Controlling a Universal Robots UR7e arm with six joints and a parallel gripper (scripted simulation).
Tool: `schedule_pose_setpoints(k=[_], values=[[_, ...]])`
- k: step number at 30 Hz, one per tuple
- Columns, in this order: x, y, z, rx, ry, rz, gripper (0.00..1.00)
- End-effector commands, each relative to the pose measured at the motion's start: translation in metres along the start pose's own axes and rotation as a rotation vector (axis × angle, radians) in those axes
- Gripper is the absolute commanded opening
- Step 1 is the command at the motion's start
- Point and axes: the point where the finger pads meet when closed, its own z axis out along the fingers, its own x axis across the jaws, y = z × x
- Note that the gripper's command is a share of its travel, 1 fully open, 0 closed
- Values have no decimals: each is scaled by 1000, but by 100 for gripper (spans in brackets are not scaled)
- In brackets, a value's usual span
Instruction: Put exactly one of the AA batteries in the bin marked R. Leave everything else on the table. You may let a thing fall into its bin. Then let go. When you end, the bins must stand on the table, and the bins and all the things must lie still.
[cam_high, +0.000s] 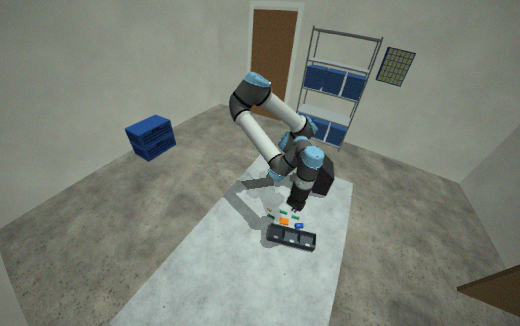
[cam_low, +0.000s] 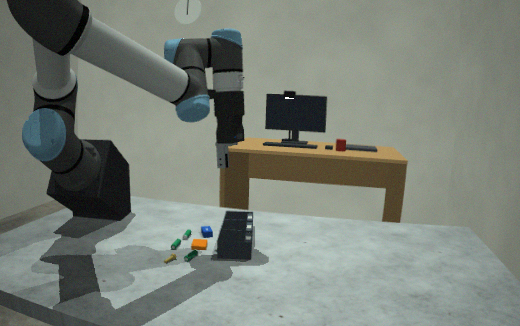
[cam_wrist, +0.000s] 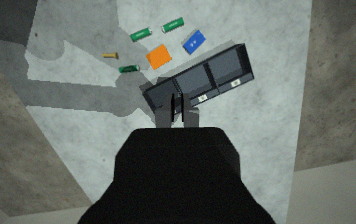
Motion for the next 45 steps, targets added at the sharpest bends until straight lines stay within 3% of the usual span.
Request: schedule_pose_setpoints(k=[1,5,9,11,16,33,45], values=[[-16,-11,0,6,0,-20,31],[-41,-32,1,41,-2,-114,31],[-44,-34,1,41,-2,-114,31],[-56,-46,2,76,-1,-208,31],[-71,-60,3,76,-1,-209,31],[-71,-60,3,76,-1,-209,31],[-47,1,78,79,-19,187,31]])
